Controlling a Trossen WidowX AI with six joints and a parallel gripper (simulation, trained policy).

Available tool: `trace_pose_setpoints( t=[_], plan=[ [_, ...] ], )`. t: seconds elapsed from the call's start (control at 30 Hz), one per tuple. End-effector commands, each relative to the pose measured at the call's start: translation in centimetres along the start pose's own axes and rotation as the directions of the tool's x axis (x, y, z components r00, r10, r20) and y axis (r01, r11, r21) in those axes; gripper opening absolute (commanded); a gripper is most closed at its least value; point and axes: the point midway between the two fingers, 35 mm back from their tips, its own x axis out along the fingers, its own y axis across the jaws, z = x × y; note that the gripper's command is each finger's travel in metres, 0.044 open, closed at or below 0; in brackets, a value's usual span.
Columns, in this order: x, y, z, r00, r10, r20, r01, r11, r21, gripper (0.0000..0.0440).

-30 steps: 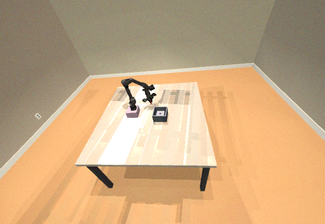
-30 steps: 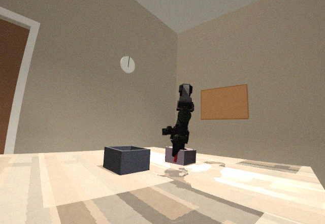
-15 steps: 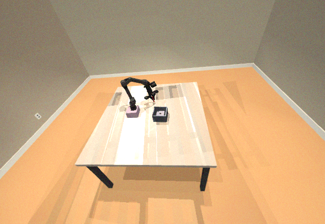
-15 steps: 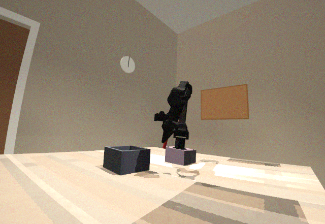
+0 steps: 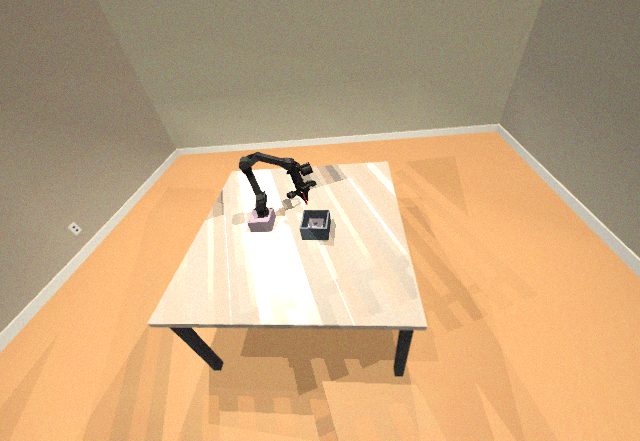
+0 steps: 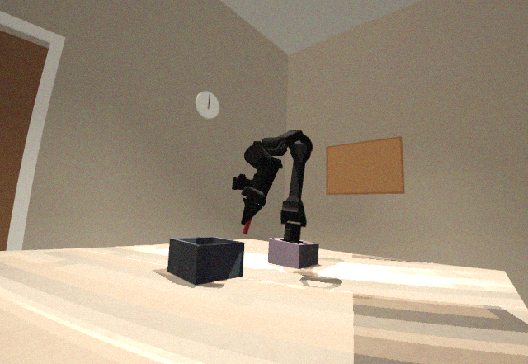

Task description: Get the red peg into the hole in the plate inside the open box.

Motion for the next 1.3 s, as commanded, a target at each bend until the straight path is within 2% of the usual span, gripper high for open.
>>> trace_pose_setpoints(
  t=[0.0, 0.67, 1.1, 1.17, 1.27],
  plan=[
    [0.6, -0.4, 1.6, 1.000, -0.012, 0.008, 0.012, 1.000, 0.019, 0.0000],
    [4.6, -2.0, 7.8, 0.999, -0.035, 0.010, 0.033, 0.989, 0.141, 0.0006],
    [8.5, -2.5, 9.0, 0.997, -0.053, -0.047, 0.061, 0.984, 0.169, 0.0015],
    [9.2, -2.6, 8.9, 0.997, -0.060, -0.058, 0.069, 0.984, 0.162, 0.0037],
    [10.2, -2.8, 8.8, 0.995, -0.071, -0.070, 0.081, 0.986, 0.147, 0.0110]
  ],
)
